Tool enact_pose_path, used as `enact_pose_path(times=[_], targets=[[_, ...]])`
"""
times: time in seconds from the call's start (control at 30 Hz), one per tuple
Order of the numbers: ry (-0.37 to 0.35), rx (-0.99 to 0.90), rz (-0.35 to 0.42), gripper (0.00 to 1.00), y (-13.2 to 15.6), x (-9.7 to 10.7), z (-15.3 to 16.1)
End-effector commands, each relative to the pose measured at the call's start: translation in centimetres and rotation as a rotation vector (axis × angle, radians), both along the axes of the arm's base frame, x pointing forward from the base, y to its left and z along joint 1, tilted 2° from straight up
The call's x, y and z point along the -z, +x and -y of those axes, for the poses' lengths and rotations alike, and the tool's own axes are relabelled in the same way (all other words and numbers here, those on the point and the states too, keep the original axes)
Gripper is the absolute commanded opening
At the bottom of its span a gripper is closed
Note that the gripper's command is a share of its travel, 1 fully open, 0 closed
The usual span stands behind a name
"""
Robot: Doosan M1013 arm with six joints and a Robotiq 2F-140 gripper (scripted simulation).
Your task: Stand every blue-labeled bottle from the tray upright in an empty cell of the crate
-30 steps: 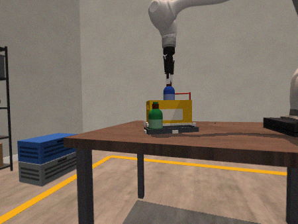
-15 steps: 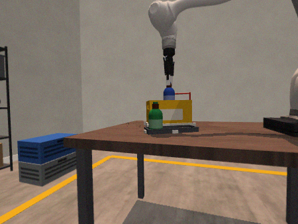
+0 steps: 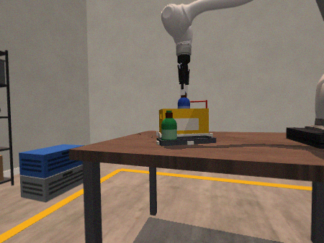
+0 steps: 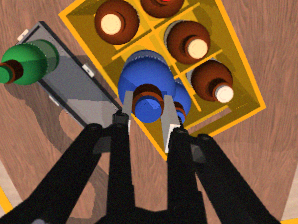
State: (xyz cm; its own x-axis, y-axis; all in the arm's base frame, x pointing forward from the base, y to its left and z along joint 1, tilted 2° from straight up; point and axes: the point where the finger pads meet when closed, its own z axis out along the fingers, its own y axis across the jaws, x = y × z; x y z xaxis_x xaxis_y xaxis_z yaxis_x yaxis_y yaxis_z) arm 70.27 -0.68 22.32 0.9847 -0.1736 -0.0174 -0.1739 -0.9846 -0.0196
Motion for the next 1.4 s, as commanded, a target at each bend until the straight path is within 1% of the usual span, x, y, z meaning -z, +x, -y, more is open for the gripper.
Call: enact_pose_path(times=[0.0,0.37,1.37], targets=[[0.0,0.0,0.0,0.0,0.0,0.3,0.0],[0.0,0.0,0.0,0.0,0.0,1.3,0.0],[0.0,0.0,0.0,0.0,0.0,1.5,0.0]])
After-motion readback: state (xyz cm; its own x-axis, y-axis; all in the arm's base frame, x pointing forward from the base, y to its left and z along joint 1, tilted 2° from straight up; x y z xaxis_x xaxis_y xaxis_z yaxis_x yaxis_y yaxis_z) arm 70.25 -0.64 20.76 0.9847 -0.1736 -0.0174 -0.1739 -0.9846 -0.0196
